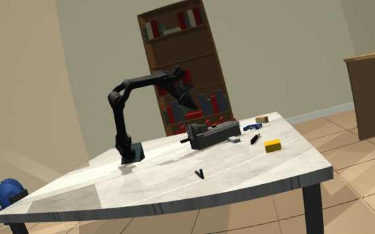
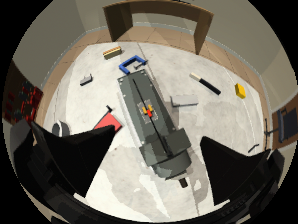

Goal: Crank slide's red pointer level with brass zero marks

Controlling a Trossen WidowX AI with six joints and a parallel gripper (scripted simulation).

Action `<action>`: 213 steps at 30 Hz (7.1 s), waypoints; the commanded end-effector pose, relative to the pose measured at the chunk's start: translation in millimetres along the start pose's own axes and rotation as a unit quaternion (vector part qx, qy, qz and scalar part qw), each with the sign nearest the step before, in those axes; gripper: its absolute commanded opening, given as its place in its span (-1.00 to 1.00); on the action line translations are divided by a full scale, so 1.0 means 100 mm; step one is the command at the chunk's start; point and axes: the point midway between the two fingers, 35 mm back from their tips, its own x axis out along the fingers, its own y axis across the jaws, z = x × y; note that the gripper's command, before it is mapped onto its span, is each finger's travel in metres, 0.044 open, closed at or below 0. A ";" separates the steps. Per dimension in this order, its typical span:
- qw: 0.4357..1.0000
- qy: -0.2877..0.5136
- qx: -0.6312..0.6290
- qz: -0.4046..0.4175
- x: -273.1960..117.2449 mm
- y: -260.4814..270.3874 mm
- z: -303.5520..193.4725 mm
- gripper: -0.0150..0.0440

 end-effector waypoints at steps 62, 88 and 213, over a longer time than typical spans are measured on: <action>0.989 -0.019 -0.113 0.096 -0.25 -0.50 -0.26 1.00; 0.962 -0.063 -0.214 0.160 -0.15 -0.79 -0.74 1.00; 0.961 -0.067 -0.219 0.157 0.82 -0.76 -1.61 -0.49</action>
